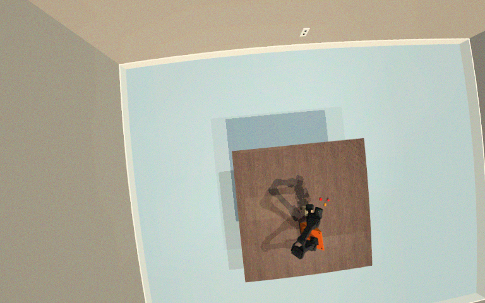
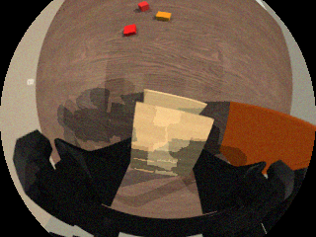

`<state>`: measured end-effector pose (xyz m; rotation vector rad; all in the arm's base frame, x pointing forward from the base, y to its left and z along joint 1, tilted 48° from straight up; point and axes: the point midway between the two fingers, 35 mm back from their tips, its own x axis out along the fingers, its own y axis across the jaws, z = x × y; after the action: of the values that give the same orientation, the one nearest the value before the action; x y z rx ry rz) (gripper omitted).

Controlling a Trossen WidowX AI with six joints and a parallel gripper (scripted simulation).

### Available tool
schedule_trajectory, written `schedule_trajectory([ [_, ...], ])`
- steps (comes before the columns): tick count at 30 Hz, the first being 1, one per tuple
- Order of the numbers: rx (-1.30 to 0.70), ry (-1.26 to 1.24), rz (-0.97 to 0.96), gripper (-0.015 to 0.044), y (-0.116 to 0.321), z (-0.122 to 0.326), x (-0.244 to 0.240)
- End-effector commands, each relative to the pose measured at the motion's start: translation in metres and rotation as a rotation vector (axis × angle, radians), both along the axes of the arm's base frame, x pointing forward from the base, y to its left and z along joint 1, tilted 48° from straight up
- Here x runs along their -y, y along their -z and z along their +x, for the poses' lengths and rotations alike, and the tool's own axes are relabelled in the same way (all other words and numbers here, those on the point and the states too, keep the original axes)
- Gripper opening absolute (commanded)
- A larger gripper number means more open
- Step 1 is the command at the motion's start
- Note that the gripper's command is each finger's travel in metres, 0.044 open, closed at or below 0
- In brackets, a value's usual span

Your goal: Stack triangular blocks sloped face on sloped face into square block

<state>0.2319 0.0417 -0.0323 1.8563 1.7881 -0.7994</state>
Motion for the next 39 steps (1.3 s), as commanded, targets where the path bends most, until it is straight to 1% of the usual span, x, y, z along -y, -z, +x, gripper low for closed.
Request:
schedule_trajectory([
  [1, -0.001, 0.003, 0.004, 0.0000, 0.002, 0.000, -0.002],
  [25, -0.001, 0.004, 0.006, 0.0000, 0.017, -0.001, -0.008],
  [39, -0.001, 0.004, 0.006, 0.0000, 0.017, -0.001, -0.009],
])
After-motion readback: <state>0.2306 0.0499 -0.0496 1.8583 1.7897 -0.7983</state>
